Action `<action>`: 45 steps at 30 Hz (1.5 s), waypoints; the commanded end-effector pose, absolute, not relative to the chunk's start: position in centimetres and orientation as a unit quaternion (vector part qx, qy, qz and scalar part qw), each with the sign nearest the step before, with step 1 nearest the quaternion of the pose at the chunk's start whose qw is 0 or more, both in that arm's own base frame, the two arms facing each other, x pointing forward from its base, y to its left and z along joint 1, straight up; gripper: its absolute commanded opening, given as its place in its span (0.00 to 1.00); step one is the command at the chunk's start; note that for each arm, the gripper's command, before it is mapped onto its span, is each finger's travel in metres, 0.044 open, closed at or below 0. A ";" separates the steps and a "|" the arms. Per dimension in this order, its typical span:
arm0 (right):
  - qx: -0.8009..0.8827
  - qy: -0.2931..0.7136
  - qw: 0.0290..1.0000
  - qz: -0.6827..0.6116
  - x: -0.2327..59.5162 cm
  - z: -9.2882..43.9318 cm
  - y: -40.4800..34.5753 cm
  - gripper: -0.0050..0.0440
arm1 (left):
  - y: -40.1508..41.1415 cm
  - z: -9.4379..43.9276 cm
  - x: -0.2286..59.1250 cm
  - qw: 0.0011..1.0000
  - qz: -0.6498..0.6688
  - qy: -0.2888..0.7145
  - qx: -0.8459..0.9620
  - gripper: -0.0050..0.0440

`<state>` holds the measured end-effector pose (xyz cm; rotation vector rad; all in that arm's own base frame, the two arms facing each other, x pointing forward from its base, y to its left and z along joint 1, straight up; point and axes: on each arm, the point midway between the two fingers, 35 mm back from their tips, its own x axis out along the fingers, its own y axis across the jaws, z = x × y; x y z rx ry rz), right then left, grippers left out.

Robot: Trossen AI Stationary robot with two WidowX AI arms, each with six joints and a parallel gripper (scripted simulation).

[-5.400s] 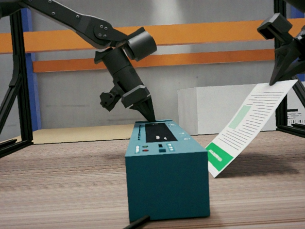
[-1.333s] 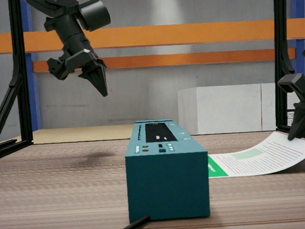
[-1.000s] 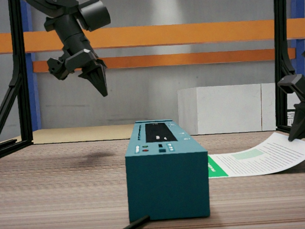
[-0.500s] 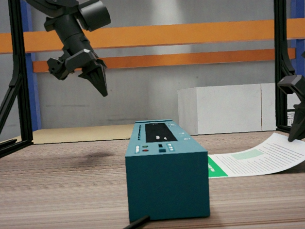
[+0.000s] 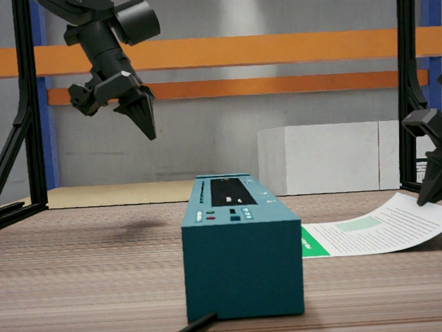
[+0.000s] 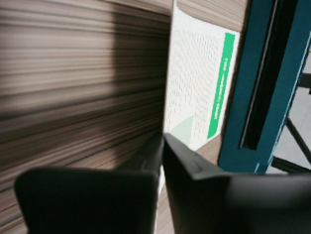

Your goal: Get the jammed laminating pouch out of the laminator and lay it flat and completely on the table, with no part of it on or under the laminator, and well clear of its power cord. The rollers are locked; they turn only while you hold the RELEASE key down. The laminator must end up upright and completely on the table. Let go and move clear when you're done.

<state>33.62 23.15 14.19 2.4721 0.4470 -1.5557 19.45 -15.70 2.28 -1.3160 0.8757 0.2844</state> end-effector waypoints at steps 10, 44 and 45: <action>0.839 0.154 0.088 -0.514 33.7 15.2 23.2 0.00 | -15.7 2.1 19.3 0.693 0.129 0.394 -0.590 0.00; 0.839 0.154 0.088 -0.514 33.7 15.2 23.2 0.00 | -16.0 2.7 19.7 0.693 0.123 0.390 -0.594 0.80; 0.839 0.154 0.088 -0.514 33.7 15.2 23.2 0.00 | -16.0 2.7 19.7 0.693 0.123 0.390 -0.594 0.80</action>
